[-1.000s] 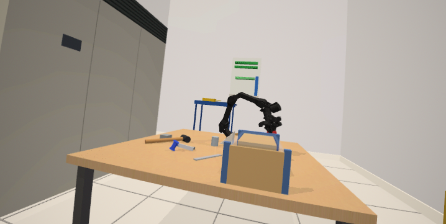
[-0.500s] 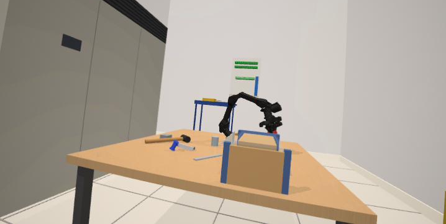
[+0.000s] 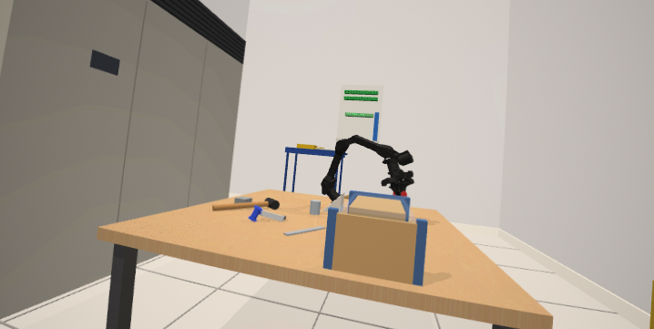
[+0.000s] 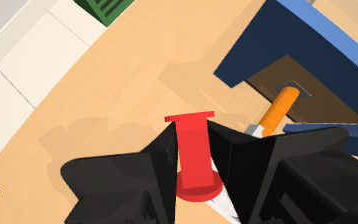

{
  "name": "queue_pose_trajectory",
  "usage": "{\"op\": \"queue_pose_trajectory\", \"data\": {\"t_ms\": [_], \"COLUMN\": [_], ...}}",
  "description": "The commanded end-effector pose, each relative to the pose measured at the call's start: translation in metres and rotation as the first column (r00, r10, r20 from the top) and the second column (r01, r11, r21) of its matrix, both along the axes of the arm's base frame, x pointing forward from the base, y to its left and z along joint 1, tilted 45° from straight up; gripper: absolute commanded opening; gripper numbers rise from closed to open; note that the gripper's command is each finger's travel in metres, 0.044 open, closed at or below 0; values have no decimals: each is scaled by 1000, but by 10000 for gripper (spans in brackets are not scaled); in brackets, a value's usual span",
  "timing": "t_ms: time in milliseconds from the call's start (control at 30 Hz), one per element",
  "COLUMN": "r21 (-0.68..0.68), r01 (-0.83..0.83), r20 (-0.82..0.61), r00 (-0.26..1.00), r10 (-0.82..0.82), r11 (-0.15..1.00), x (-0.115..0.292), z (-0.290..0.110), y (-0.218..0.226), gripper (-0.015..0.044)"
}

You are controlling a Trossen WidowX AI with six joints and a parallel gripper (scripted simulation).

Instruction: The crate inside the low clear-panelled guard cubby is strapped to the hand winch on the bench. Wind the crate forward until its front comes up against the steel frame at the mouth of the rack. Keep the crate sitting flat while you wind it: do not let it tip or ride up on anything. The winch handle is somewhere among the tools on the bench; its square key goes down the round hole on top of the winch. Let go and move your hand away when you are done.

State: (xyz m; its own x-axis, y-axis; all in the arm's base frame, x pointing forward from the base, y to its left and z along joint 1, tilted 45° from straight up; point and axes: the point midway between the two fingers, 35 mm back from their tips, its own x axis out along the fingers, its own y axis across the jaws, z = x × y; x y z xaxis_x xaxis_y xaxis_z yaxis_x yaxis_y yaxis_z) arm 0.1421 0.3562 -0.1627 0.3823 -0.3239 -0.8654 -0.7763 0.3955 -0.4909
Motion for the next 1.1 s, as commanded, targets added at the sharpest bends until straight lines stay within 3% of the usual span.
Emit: {"op": "queue_pose_trajectory", "data": {"t_ms": [0, 1067], "r21": [-23, -24], "r01": [-11, -11], "r20": [-27, -29], "r00": [1000, 1000], "r10": [10, 10], "r11": [1000, 1000], "x": [-17, -49], "z": [-2, 2], "y": [-6, -17], "gripper": [0, 0]}}
